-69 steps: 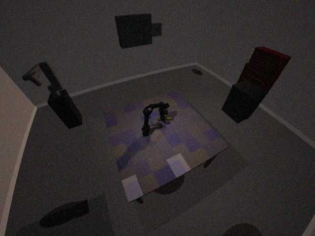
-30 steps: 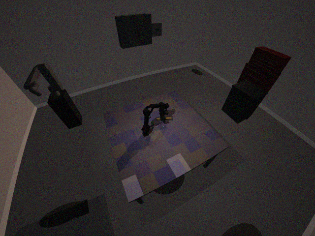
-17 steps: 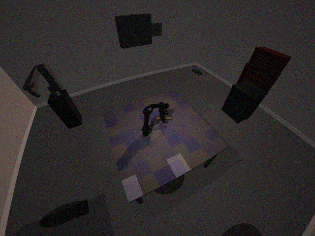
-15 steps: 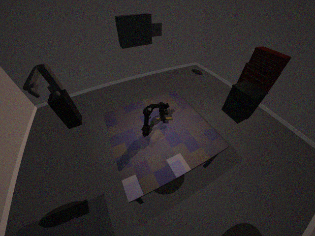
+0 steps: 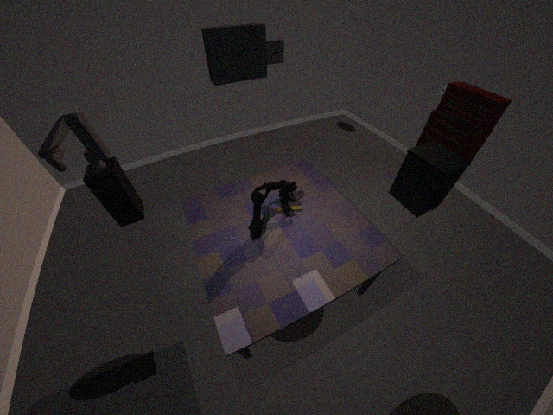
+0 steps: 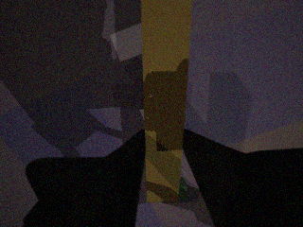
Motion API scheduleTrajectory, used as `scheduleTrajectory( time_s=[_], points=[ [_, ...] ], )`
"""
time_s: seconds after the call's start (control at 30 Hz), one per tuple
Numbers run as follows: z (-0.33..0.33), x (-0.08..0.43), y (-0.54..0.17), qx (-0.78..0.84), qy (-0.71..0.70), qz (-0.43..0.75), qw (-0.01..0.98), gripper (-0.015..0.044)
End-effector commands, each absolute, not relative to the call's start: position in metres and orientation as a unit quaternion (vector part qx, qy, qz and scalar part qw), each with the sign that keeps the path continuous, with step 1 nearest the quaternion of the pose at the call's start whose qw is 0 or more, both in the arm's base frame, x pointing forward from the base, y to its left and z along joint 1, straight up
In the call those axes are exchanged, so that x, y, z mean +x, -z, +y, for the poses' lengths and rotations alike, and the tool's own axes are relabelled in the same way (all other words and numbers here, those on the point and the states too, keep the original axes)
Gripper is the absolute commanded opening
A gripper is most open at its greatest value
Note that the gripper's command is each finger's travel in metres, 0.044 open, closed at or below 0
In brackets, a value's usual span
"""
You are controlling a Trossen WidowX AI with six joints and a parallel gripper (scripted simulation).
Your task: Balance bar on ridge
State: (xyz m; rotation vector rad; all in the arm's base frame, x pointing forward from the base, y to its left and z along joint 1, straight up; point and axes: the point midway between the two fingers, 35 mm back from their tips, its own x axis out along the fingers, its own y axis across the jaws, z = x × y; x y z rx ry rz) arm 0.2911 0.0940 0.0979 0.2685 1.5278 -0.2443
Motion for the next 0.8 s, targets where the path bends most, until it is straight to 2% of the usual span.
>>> scheduleTrajectory(
  time_s=[0.0, 0.77],
  points=[
    [0.0939, 0.2917, -0.0975, 0.120, 0.109, 0.687, 0.708, 0.0000],
    [0.0938, 0.2912, -0.0956, 0.120, 0.109, 0.687, 0.708, 0.0000]
  ],
)
